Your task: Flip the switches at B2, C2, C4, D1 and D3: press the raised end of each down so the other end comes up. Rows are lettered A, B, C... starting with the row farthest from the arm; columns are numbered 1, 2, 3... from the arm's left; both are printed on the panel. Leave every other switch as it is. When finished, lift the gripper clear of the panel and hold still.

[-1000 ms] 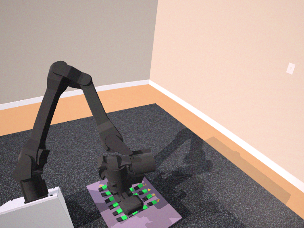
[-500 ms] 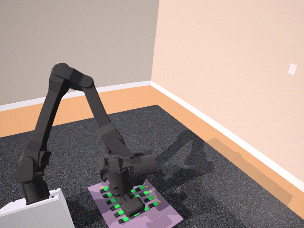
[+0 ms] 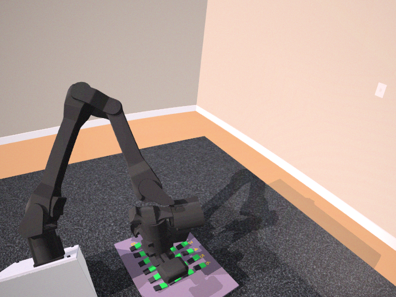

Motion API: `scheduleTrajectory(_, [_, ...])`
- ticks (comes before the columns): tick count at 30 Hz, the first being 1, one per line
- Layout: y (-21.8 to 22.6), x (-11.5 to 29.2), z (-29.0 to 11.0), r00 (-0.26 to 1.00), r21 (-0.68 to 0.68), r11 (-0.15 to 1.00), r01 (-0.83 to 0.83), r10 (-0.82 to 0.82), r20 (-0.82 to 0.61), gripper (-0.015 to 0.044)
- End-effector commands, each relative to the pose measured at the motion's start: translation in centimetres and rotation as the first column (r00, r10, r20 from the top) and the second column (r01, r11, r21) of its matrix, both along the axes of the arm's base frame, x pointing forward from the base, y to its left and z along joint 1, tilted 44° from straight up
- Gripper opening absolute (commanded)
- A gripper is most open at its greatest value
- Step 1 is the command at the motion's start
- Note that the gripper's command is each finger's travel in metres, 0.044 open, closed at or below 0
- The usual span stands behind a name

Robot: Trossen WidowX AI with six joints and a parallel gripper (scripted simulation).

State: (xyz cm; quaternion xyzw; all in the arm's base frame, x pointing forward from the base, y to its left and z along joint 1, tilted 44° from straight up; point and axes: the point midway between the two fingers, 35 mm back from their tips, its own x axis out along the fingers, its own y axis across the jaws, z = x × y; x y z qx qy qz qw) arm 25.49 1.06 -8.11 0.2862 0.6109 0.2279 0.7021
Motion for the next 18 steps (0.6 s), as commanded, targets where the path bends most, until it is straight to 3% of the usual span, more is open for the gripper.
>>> scheduleTrajectory(1, [0.2, 0.0, -0.1, 1.000, 0.006, 1.000, 0.000, 0.000, -0.004, 0.0000])
scheduleTrajectory(13, [0.3, 0.0, -0.3, 1.000, 0.006, 1.000, 0.000, 0.000, -0.004, 0.0000])
scheduleTrajectory(18, [-3.1, -0.3, 3.0, 1.000, -0.001, 1.000, -0.012, 0.012, -0.017, 0.0000])
